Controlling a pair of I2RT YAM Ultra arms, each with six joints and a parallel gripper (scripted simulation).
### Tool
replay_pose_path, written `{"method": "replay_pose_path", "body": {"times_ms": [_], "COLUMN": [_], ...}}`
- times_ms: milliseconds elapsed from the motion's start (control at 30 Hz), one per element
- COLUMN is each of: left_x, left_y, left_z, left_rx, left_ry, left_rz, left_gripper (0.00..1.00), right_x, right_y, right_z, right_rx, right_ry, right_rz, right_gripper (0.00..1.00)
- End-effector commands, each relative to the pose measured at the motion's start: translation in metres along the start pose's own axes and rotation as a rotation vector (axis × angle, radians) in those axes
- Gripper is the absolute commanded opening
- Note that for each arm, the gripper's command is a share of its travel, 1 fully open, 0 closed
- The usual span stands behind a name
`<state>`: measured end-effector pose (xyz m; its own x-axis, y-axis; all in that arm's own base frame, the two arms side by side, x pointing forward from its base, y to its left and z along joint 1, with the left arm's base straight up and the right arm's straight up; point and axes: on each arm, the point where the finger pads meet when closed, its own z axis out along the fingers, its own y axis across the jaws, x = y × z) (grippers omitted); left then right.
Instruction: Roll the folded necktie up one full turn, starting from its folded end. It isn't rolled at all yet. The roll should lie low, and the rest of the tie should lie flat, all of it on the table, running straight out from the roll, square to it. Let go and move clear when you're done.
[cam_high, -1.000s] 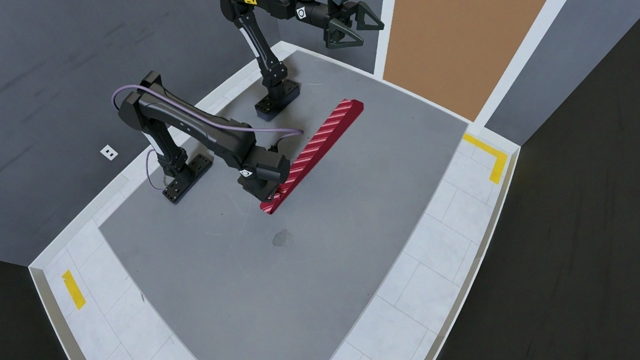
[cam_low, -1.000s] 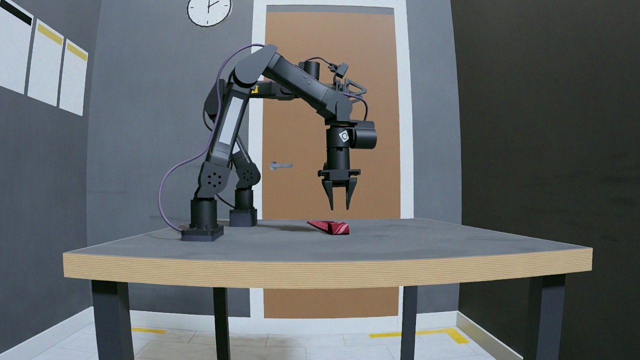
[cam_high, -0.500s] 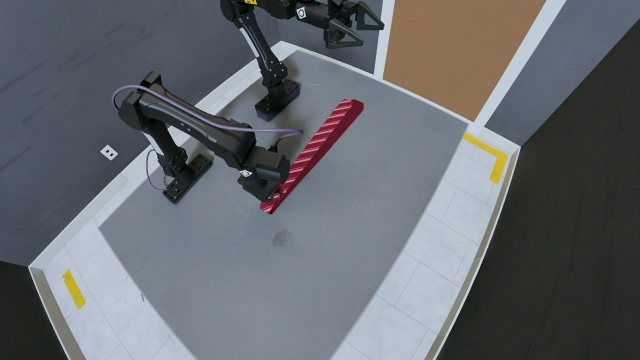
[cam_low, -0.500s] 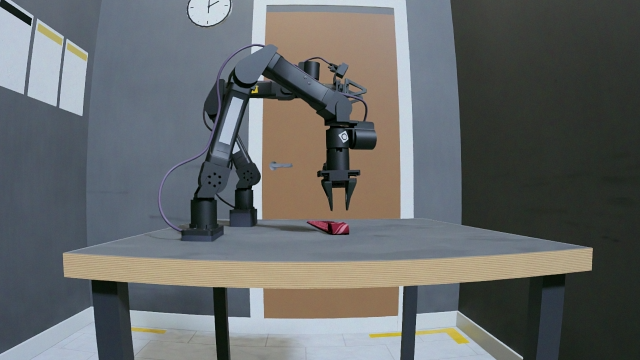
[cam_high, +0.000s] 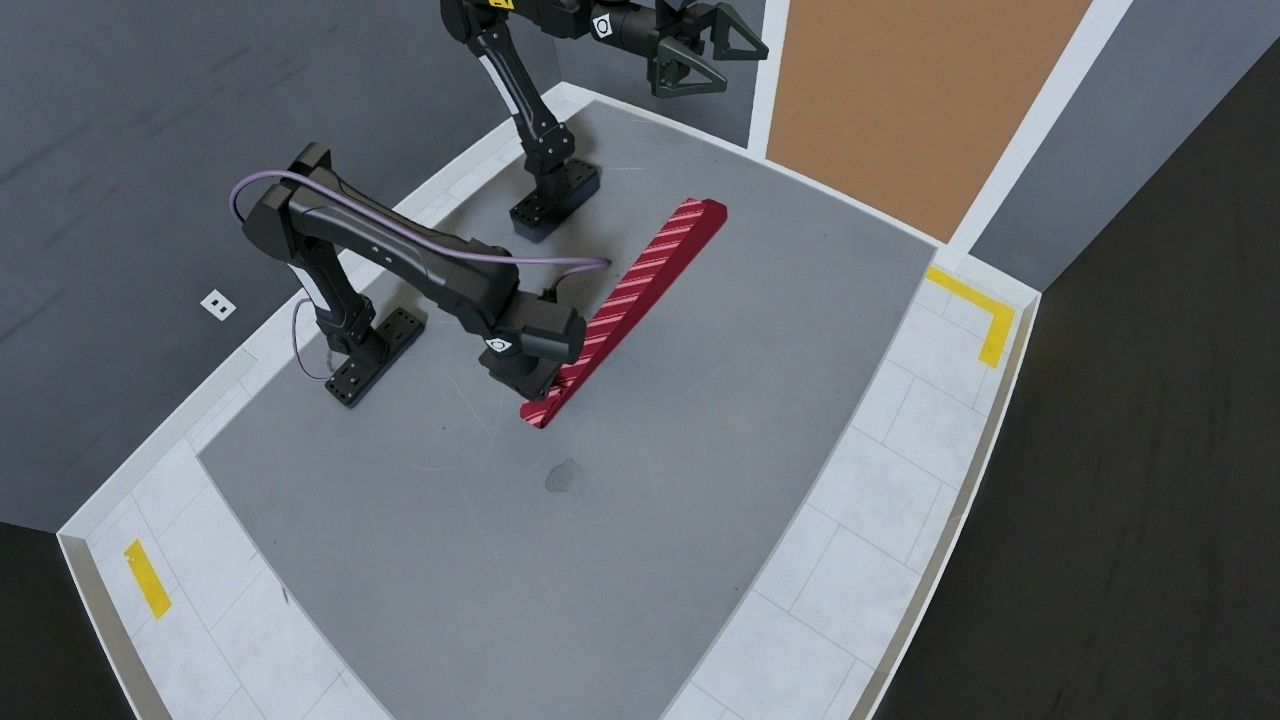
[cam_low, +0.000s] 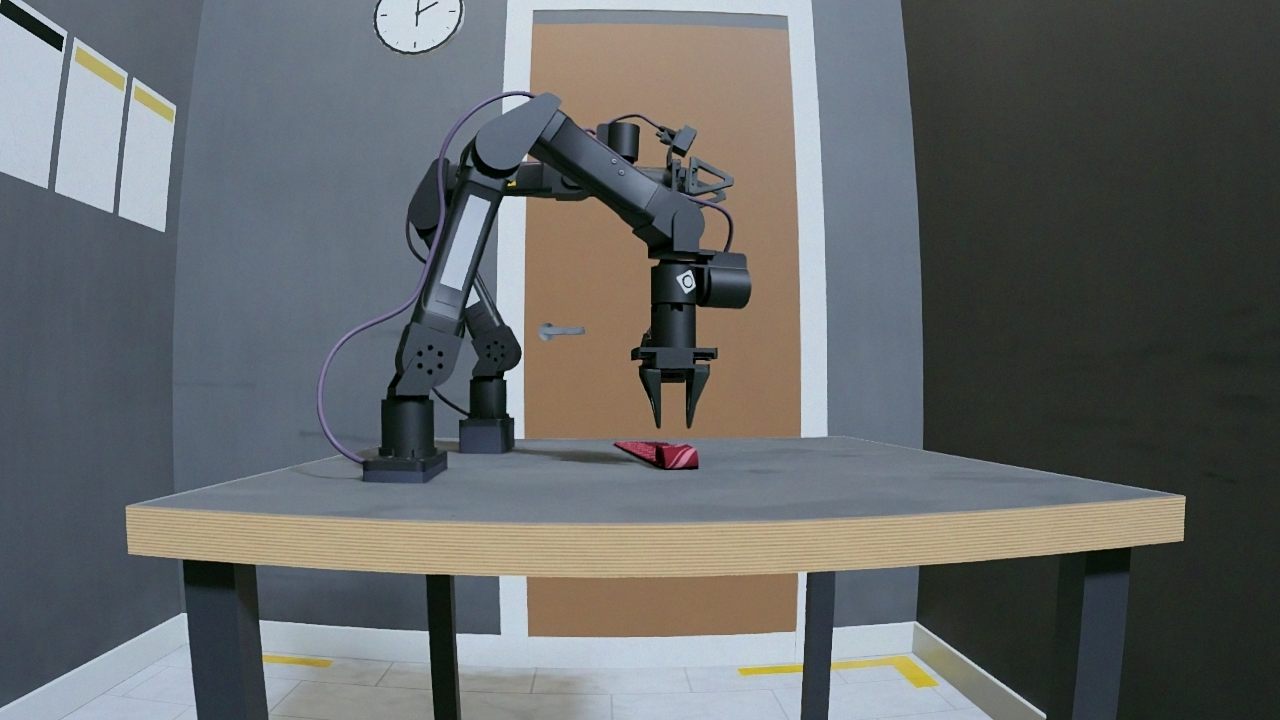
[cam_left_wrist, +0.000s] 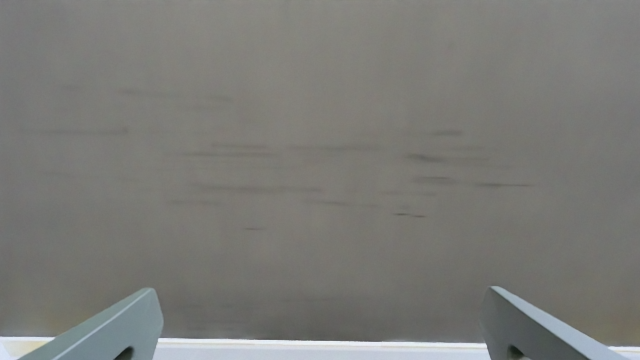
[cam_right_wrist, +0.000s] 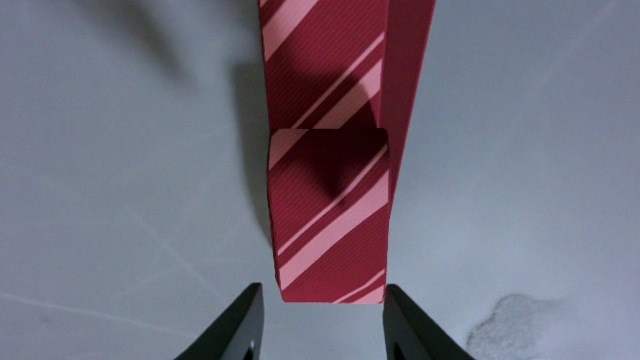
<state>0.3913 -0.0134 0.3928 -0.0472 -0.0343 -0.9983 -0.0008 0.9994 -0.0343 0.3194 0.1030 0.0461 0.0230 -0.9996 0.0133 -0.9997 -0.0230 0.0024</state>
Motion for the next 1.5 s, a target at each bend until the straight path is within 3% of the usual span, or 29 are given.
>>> {"method": "replay_pose_path", "body": {"times_ms": [0, 1467], "left_x": [-0.021, -0.021], "left_y": [-0.001, -0.001], "left_z": [-0.002, -0.002], "left_rx": [0.011, 0.011], "left_ry": [-0.048, -0.048], "left_rz": [-0.012, -0.012], "left_gripper": [1.0, 1.0], "right_x": [-0.005, -0.005], "right_y": [-0.001, -0.003], "right_z": [-0.001, 0.021], "right_rx": [0.003, 0.005], "right_ry": [-0.016, -0.029], "right_rz": [-0.005, 0.006], "right_gripper": [0.38, 0.38]}}
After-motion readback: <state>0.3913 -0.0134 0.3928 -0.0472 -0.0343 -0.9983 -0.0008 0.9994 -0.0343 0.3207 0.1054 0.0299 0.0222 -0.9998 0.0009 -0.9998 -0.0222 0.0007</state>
